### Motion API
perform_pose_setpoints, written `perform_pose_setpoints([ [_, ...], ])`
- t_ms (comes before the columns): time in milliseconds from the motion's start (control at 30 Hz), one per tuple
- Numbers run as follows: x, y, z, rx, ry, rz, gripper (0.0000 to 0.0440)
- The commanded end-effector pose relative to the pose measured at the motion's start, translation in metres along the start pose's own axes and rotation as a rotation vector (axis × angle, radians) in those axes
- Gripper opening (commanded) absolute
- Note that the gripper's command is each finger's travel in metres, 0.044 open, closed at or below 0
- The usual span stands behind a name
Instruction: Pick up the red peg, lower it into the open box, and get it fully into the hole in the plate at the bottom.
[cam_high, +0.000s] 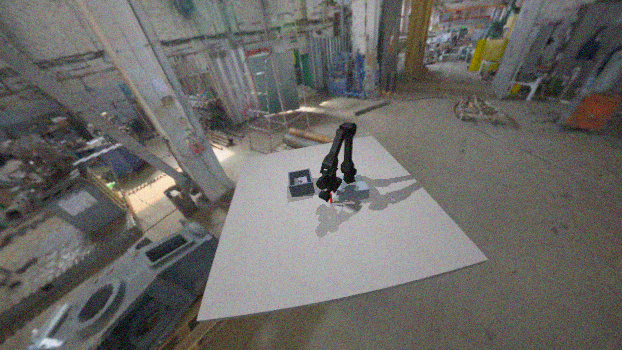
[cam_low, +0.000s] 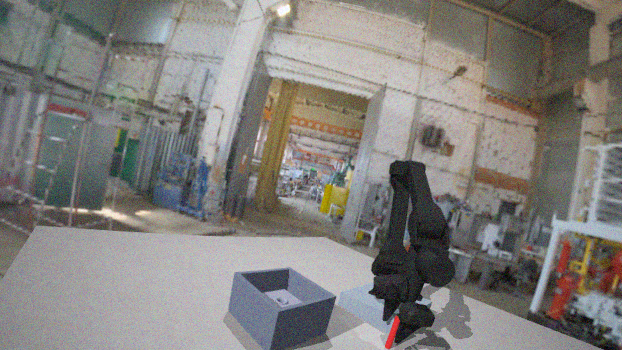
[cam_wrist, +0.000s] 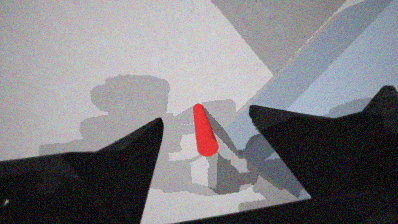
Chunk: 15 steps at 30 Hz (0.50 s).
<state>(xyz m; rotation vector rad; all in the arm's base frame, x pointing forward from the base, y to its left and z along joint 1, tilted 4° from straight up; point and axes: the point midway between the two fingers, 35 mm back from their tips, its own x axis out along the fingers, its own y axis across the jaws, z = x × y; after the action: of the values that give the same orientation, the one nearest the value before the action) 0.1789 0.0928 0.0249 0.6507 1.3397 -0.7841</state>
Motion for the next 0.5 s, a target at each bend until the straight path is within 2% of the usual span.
perform_pose_setpoints([
  [0, 0.015, -0.004, -0.001, 0.043, -0.002, -0.001, 0.0377],
  [200, 0.025, -0.013, -0.005, 0.082, 0.03, -0.032, 0.0228],
  [467, 0.024, -0.013, -0.006, 0.085, 0.091, -0.047, 0.0018],
])
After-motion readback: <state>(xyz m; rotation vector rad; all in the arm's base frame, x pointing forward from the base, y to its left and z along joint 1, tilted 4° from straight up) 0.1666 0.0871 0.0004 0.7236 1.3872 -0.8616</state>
